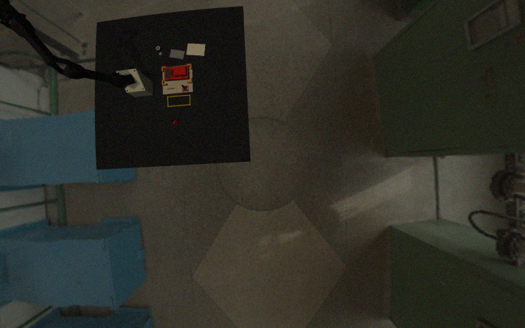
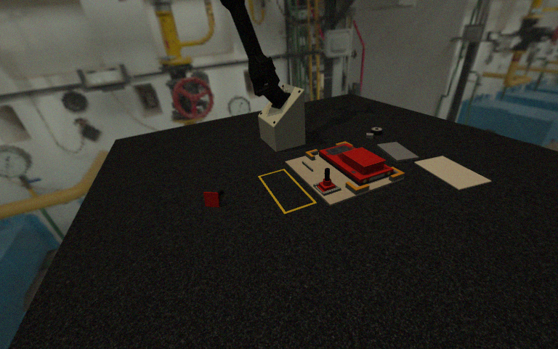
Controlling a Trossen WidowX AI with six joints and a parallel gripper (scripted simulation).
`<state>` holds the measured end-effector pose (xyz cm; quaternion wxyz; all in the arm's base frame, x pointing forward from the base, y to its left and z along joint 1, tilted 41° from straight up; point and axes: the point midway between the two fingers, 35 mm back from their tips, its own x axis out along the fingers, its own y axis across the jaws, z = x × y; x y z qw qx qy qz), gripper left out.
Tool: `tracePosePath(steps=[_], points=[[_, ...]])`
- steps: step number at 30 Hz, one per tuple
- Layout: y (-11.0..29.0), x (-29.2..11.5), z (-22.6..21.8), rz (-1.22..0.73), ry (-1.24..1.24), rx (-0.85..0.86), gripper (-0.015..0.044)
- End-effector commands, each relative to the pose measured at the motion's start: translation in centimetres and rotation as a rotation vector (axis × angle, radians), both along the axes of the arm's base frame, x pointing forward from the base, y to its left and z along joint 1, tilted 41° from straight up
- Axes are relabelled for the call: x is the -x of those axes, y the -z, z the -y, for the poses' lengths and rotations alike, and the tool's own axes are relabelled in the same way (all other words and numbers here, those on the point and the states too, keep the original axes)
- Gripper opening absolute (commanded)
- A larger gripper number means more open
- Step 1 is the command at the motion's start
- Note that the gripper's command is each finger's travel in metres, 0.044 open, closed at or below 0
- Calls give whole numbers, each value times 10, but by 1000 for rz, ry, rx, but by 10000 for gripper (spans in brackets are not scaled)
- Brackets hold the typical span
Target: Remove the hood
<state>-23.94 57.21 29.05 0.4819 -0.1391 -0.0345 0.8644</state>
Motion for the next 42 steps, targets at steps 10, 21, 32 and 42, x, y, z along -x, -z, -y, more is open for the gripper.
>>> tracePosePath(steps=[10, 21, 32, 42], points=[[84, -147, -32, 21, 327, 245, 440], [138, -255, -17, -25, 599, 446, 440], [196, -372, 26, -80, 922, 648, 440], [244, -470, 95, -131, 1227, 822, 440]])
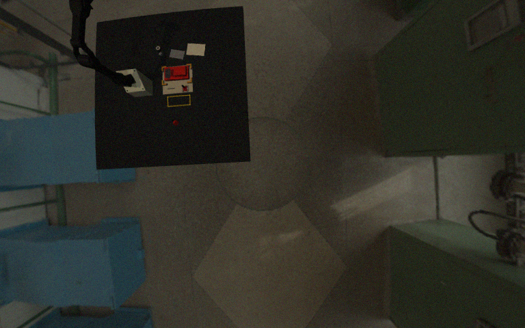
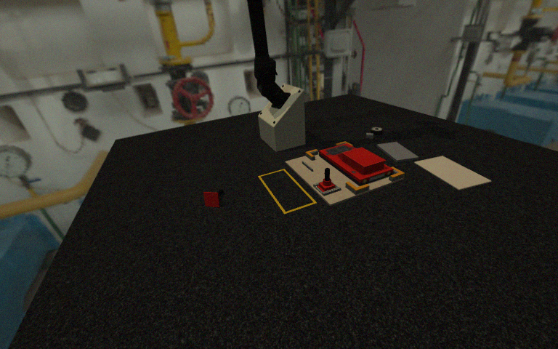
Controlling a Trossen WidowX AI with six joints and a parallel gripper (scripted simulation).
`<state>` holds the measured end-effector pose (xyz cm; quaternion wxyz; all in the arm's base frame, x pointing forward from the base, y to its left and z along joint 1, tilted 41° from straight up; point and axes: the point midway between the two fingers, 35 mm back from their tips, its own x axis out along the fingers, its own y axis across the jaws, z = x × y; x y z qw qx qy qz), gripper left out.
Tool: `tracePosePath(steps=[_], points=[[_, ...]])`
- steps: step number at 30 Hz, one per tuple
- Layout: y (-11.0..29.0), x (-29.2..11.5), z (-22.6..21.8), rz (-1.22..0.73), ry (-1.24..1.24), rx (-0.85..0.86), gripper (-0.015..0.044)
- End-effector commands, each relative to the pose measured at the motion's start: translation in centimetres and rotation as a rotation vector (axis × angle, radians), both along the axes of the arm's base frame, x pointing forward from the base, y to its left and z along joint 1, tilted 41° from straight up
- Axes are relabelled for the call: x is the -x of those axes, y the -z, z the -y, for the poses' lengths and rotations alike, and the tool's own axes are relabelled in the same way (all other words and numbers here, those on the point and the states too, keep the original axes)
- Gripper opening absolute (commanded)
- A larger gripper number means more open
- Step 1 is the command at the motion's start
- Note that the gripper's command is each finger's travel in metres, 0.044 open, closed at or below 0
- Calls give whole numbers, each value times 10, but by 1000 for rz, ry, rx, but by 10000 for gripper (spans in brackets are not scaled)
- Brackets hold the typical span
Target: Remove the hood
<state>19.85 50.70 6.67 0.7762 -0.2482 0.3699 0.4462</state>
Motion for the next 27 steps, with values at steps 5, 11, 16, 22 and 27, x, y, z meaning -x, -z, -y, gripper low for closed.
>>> tracePosePath(steps=[5, 11, 16, 22, 27], points=[[42, -73, 74, -35, 273, 157, 440], [66, -113, 133, -64, 467, 264, 440], [84, -139, 189, -90, 632, 357, 440], [101, -159, 259, -124, 825, 471, 440], [112, -168, 321, -154, 986, 573, 440]])
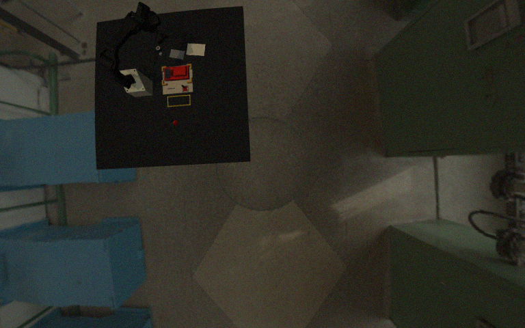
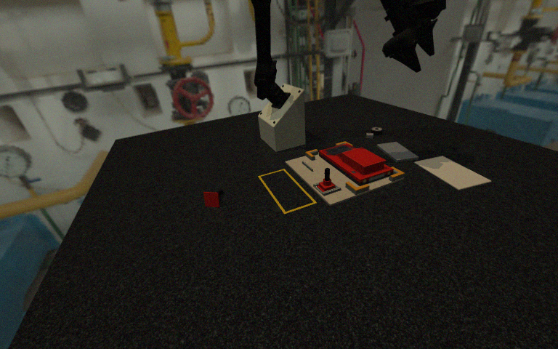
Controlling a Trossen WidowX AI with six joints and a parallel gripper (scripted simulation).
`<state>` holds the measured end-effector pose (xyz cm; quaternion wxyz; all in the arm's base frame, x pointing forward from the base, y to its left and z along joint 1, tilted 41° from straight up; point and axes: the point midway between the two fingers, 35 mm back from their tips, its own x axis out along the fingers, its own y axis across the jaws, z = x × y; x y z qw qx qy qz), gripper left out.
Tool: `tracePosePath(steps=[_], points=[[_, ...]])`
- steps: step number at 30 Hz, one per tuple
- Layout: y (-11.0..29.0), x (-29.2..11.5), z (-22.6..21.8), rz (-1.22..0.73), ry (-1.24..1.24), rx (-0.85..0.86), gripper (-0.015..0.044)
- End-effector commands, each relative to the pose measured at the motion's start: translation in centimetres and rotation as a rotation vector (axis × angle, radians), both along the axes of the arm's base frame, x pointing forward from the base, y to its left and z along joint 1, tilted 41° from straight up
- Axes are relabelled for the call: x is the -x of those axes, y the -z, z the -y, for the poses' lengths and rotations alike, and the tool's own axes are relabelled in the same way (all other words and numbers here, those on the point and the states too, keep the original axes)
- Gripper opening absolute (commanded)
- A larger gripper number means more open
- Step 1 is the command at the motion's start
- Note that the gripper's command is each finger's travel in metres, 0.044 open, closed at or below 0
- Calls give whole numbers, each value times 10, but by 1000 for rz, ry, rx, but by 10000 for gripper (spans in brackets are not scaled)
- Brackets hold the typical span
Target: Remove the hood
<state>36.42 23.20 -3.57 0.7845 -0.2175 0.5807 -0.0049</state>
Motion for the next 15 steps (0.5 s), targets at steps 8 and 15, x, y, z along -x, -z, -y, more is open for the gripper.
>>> tracePosePath(steps=[8, 15], points=[[20, 1, 146, -98, 370, 240, 440], [23, 18, 213, -159, 539, 357, 440]])
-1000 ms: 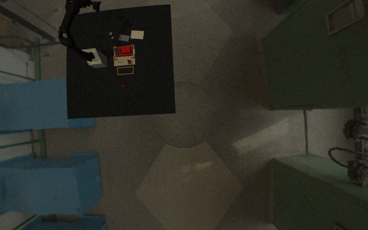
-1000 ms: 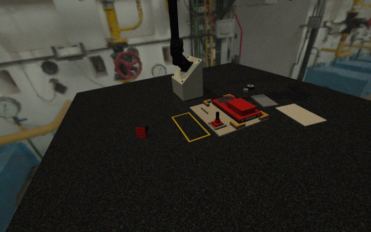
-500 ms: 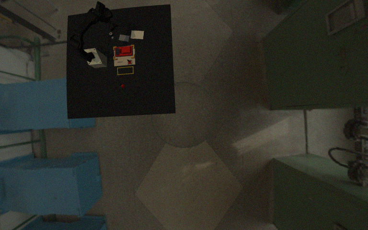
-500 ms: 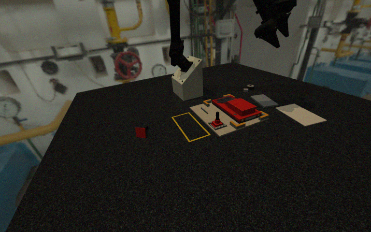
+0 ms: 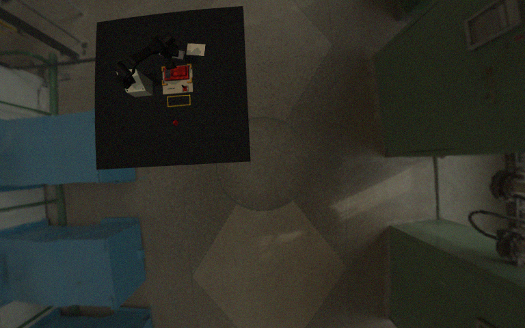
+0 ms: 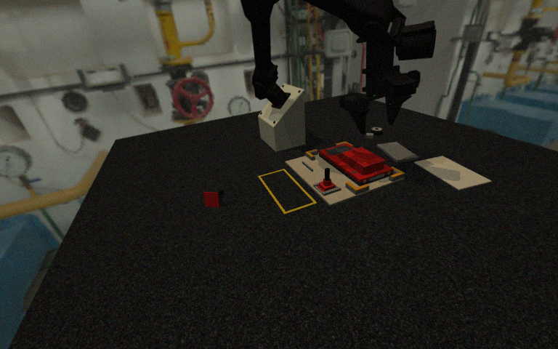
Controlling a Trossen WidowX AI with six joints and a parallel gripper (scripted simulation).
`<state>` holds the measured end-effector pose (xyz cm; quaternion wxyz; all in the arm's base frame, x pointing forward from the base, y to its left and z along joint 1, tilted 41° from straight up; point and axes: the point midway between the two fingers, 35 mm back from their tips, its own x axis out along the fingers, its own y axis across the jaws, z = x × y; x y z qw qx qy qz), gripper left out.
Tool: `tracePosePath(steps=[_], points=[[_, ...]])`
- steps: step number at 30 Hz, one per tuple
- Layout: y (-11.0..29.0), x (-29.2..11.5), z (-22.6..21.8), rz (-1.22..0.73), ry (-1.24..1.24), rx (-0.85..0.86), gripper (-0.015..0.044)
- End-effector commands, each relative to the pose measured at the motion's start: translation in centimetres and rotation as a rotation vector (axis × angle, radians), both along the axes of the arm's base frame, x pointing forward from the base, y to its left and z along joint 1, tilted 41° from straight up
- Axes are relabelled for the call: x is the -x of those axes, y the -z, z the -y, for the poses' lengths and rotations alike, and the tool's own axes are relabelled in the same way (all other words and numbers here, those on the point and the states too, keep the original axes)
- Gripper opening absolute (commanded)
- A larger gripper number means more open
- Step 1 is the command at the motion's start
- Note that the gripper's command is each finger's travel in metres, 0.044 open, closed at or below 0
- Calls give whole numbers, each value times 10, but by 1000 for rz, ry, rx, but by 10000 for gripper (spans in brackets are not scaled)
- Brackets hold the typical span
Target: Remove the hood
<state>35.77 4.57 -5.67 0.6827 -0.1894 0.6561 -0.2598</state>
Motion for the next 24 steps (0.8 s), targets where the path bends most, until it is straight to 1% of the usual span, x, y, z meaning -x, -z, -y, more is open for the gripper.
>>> tracePosePath(steps=[1, 24], points=[[1, 12, 28, -34, 67, 53, 440], [10, 12, 36, -34, 67, 53, 440]])
